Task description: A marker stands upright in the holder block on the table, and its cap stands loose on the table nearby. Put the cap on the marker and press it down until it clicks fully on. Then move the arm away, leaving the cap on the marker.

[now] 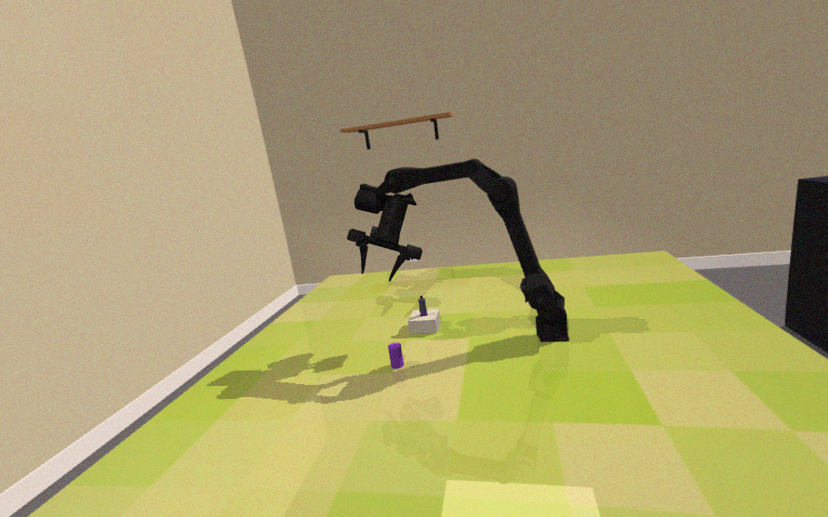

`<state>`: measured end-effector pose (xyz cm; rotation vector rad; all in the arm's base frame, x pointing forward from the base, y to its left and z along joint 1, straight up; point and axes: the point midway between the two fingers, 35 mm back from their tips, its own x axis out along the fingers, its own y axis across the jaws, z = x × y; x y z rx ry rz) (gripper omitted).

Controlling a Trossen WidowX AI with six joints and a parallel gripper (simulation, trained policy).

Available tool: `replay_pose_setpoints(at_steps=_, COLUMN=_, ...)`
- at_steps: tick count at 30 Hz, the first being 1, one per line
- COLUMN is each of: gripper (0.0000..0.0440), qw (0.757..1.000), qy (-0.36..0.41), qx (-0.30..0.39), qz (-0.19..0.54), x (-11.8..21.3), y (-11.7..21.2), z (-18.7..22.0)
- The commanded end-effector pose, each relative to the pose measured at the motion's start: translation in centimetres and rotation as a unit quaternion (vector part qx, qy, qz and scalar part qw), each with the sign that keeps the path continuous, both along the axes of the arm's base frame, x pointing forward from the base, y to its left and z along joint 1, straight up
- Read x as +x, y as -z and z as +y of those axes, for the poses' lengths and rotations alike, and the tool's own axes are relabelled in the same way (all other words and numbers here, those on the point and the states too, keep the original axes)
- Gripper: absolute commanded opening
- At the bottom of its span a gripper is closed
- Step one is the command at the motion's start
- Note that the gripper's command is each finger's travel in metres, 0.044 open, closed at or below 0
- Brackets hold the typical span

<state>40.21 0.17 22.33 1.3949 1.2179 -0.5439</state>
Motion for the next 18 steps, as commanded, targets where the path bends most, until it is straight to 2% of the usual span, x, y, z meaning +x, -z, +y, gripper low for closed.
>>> replay_pose_setpoints(at_steps=1, gripper=0.0330, qw=1.000, qy=-0.002, qx=-0.006, qz=0.014, x=0.1, y=0.5, z=0.6)
replay_pose_setpoints(at_steps=18, gripper=0.0331, qw=0.996, qy=-0.019, qx=-0.041, qz=0.074, x=0.1, y=2.7, z=3.5)
